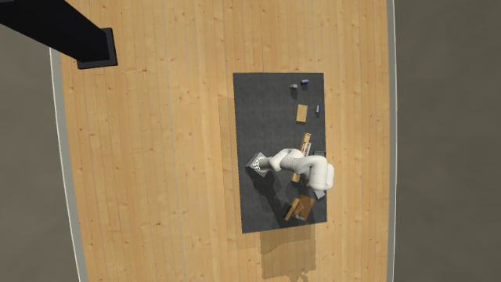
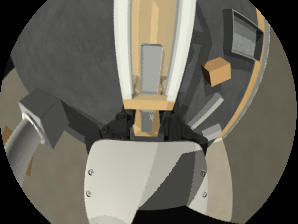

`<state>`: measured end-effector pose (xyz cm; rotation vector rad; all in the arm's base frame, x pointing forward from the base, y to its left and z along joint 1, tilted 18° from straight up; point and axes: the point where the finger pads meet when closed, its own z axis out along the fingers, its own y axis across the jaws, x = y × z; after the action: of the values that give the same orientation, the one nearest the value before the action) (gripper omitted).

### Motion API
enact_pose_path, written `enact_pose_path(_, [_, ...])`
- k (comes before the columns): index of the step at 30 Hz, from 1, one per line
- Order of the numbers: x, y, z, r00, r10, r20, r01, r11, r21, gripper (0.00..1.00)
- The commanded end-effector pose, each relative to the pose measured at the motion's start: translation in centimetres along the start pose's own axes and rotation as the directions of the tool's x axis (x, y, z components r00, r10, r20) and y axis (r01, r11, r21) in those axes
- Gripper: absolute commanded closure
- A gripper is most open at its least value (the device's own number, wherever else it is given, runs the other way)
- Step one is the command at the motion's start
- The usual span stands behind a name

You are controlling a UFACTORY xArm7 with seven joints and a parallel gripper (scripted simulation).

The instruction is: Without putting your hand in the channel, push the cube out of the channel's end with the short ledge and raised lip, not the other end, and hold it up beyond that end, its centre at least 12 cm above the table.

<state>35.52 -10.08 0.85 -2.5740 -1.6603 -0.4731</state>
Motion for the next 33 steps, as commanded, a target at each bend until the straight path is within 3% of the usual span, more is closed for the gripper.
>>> enact_pose_path(1, [0.0,0.1,-0.1,1.000,0.000,0.001,0.000,1.000,-0.003,0.62])
enact_pose_path(25, [0.0,0.1,-0.1,1.000,0.000,0.001,0.000,1.000,-0.003,0.62])
enact_pose_path(33, [0.0,0.1,-3.1,1.000,0.000,0.001,0.000,1.000,-0.002,0.62])
